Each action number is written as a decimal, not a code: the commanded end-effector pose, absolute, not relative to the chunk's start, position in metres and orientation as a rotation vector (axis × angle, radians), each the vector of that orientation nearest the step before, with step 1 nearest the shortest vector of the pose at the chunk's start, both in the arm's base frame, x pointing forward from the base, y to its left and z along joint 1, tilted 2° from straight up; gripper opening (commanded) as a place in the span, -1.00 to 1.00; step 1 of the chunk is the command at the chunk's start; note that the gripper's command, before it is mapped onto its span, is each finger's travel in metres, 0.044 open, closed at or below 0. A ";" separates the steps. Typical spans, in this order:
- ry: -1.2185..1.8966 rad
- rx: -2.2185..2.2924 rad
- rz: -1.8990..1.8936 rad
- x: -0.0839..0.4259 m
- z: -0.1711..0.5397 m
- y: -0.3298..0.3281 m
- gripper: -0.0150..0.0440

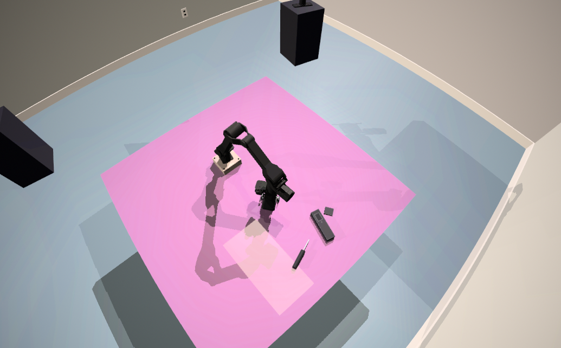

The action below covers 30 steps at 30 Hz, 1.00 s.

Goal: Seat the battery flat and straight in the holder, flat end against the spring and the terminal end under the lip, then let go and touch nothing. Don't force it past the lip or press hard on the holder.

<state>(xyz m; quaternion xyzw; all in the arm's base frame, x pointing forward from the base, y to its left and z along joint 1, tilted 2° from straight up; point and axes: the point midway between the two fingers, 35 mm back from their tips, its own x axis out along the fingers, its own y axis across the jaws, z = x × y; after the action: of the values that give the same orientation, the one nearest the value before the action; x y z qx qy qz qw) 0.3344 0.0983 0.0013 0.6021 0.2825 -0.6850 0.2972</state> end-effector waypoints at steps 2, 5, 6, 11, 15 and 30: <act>0.780 1.630 -1.790 0.334 0.000 0.101 -0.29; 0.784 1.637 -1.783 0.333 0.000 0.101 -0.29; 0.784 1.638 -1.782 0.333 0.000 0.100 -0.29; 0.784 1.640 -1.780 0.331 0.000 0.098 -0.29; 0.784 1.643 -1.777 0.329 0.000 0.096 -0.29; 0.783 1.652 -1.767 0.323 0.000 0.090 -0.29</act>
<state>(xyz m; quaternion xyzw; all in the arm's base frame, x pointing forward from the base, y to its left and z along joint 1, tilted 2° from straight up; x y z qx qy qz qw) 0.3251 0.0899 0.0008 0.6206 0.2910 -0.6654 0.2957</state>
